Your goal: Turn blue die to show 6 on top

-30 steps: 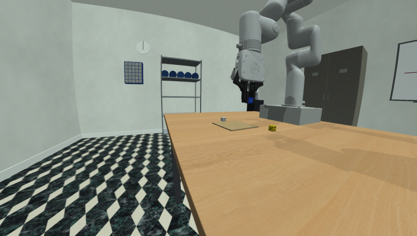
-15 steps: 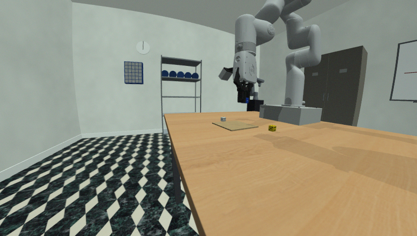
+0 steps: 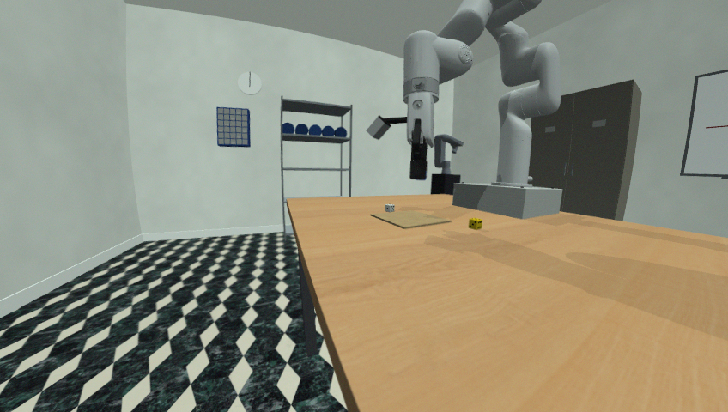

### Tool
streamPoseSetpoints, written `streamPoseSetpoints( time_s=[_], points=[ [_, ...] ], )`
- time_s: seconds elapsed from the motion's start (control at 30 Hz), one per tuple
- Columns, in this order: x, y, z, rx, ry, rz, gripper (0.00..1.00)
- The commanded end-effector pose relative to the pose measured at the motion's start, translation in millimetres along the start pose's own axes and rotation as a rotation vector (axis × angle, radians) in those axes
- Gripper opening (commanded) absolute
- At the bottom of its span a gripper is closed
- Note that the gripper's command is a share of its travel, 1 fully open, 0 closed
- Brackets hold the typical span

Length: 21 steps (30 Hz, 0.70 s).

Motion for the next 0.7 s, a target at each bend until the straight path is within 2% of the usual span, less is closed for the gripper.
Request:
streamPoseSetpoints(
  time_s=[0.0, 0.27, 0.4, 0.67],
  points=[
    [5.4, -6.0, -0.9, 0.003, -0.002, -0.174, 0.15],
    [14.3, -13.2, -0.6, 0.003, -0.002, -0.416, 0.15],
    [16.1, -14.6, -0.5, 0.003, -0.002, -0.465, 0.15],
    [24.5, -21.0, -0.2, 0.003, -0.002, -0.689, 0.15]
  ],
)
Point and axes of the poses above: the point where the finger pads meet when closed, its own z axis out along the fingers, its own x axis across the jaws, y = z × x, the point moved 7 cm from there along -z, back along the fingers, and after that the axes turned 11 degrees about -z, right-handed, at the moved point
